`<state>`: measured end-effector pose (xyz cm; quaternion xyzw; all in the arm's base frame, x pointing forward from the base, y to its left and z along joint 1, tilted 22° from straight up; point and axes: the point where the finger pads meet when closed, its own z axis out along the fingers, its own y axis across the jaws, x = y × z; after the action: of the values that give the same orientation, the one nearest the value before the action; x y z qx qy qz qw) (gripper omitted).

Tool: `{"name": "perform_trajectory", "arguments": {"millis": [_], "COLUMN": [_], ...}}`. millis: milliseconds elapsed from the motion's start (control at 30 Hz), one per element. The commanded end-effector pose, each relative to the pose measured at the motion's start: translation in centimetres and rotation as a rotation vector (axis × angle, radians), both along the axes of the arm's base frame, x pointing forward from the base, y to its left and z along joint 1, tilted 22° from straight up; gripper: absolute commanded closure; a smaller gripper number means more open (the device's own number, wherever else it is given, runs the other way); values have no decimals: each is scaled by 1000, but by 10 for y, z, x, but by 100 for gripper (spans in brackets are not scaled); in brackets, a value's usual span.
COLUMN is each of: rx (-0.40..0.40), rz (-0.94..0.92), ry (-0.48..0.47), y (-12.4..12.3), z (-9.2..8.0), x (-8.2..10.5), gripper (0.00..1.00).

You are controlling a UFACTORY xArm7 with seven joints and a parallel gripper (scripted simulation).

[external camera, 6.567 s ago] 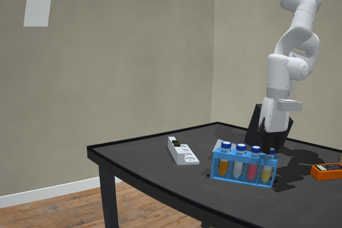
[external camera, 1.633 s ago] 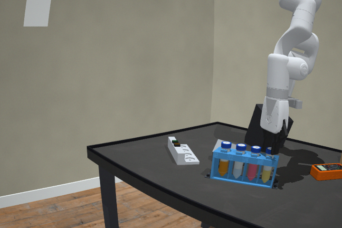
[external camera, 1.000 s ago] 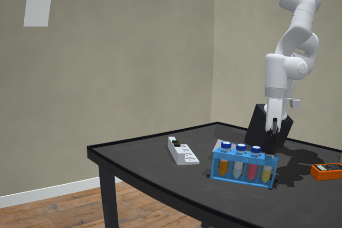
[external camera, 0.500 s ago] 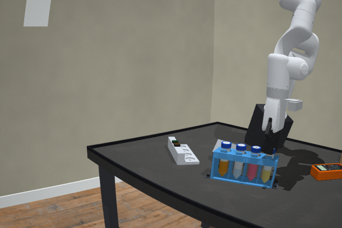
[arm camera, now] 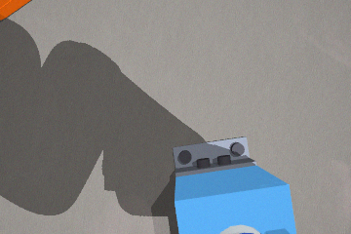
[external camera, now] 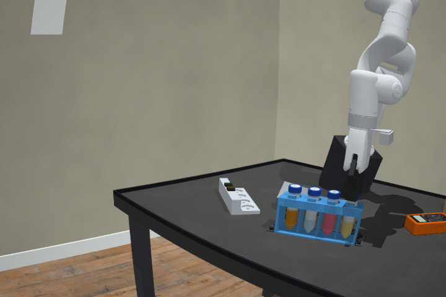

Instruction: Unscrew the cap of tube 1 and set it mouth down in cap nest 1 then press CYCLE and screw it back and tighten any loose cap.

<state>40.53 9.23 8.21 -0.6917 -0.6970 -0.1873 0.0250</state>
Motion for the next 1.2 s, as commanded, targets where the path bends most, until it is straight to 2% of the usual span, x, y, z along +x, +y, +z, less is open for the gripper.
{"name": "perform_trajectory", "arguments": {"millis": [0, 167, 367, 400, 733, 767, 833, 900, 1167], "rx": [-32, -83, -83, -83, -83, -64, -64, -26, -23], "rz": [162, 369, 369, 369, 369, 292, 292, 137, 127], "ry": [-59, -125, -125, -125, -125, -101, -101, -51, -47], "y": [0, 0, 0, 0, 0, -1, -1, -1, -3], "z": [1, 1, 1, 1, 1, 1, 1, 2, 6], "x": [1, 1, 1, 1, 1, 1, 1, 1, 0], "gripper": [100, 100, 100, 54, 54, 54, 54, 54, 54]}}
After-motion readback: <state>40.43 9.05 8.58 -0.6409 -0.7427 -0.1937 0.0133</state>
